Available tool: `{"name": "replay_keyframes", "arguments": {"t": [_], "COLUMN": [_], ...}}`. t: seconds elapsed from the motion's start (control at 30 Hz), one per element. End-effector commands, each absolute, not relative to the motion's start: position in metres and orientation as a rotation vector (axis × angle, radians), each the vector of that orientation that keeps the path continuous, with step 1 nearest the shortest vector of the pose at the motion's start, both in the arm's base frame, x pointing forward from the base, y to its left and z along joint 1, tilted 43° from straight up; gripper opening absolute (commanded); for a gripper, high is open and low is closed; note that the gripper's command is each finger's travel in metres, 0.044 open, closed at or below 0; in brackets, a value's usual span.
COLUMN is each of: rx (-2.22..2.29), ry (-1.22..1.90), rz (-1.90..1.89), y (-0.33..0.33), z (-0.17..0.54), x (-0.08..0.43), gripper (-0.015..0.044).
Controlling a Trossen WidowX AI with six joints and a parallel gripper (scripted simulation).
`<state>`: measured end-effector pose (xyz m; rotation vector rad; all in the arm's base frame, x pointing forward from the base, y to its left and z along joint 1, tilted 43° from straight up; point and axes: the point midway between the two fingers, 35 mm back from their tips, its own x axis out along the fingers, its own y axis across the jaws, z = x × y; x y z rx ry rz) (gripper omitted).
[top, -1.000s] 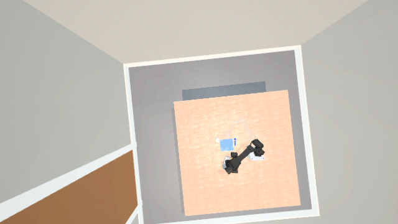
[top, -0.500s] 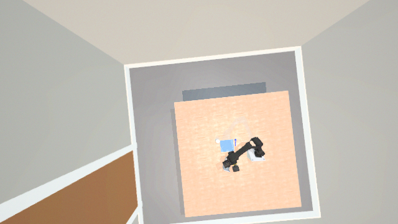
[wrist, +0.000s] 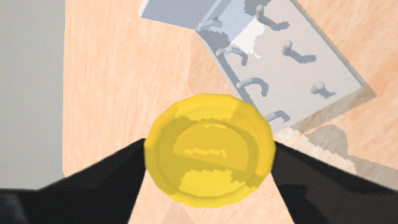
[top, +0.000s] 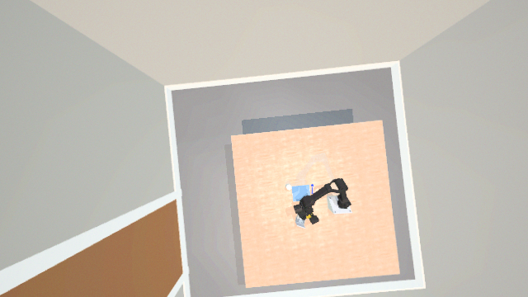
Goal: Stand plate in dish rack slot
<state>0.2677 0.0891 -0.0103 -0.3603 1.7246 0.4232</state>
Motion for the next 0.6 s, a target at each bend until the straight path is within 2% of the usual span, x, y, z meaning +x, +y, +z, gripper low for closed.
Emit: {"name": "replay_keyframes", "arguments": {"t": [0.0,0.57], "rx": [-0.357,-0.404], "ry": [1.675,1.355], "rz": [0.549,0.953], "y": [0.087,0.072], "z": [-0.014,-0.024], "x": [0.268,0.273], "gripper": [0.0,0.0]}}
